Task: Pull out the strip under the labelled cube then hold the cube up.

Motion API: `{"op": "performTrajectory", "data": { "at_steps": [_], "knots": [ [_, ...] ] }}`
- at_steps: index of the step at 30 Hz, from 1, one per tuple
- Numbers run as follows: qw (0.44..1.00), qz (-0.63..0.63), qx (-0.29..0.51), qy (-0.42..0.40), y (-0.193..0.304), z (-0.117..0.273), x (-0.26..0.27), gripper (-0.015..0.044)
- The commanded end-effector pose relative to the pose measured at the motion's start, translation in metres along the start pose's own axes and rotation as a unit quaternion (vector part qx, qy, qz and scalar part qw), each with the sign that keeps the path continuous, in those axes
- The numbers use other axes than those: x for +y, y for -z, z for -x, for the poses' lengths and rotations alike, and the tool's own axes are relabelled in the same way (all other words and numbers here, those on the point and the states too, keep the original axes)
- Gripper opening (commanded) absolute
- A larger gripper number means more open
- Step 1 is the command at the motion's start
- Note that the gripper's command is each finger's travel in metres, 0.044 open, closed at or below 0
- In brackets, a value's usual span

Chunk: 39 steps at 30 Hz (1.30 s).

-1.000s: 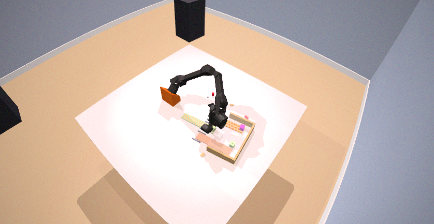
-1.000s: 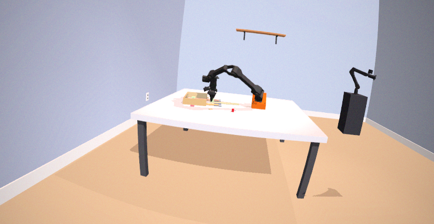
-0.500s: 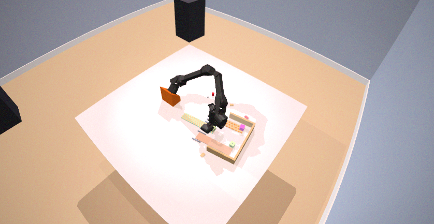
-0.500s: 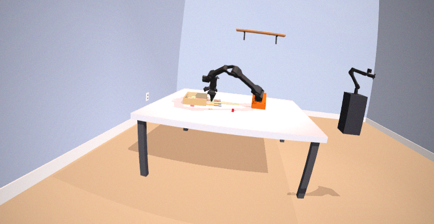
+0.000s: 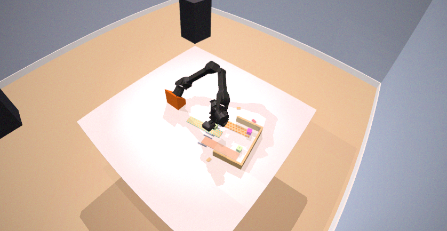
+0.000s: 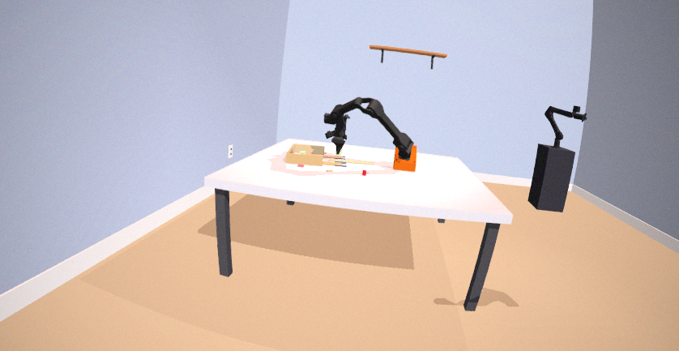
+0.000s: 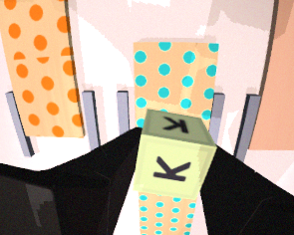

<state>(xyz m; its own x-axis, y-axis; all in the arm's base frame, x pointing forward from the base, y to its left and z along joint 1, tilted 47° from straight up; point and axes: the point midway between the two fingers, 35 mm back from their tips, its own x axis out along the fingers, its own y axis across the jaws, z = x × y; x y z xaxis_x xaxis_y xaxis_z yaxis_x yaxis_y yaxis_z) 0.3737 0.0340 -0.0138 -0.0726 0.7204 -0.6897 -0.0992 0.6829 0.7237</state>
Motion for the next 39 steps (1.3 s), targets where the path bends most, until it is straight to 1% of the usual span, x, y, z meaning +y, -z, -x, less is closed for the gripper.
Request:
{"op": "performTrajectory", "data": {
  "at_steps": [1,7,20,24,31,39],
  "knots": [
    [1.000,0.000,0.004,0.000,0.020,0.010,0.002,0.0000],
    [1.000,-0.001,0.004,0.000,0.025,0.012,0.003,0.0000],
    [1.000,-0.002,0.005,0.000,0.069,0.012,0.004,0.0000],
    [1.000,-0.002,0.005,0.000,0.072,0.013,0.005,0.0000],
    [1.000,-0.002,0.005,0.000,0.071,0.047,0.004,0.0000],
    [1.000,-0.002,0.005,0.000,0.071,0.048,0.004,0.0000]
  ]
}}
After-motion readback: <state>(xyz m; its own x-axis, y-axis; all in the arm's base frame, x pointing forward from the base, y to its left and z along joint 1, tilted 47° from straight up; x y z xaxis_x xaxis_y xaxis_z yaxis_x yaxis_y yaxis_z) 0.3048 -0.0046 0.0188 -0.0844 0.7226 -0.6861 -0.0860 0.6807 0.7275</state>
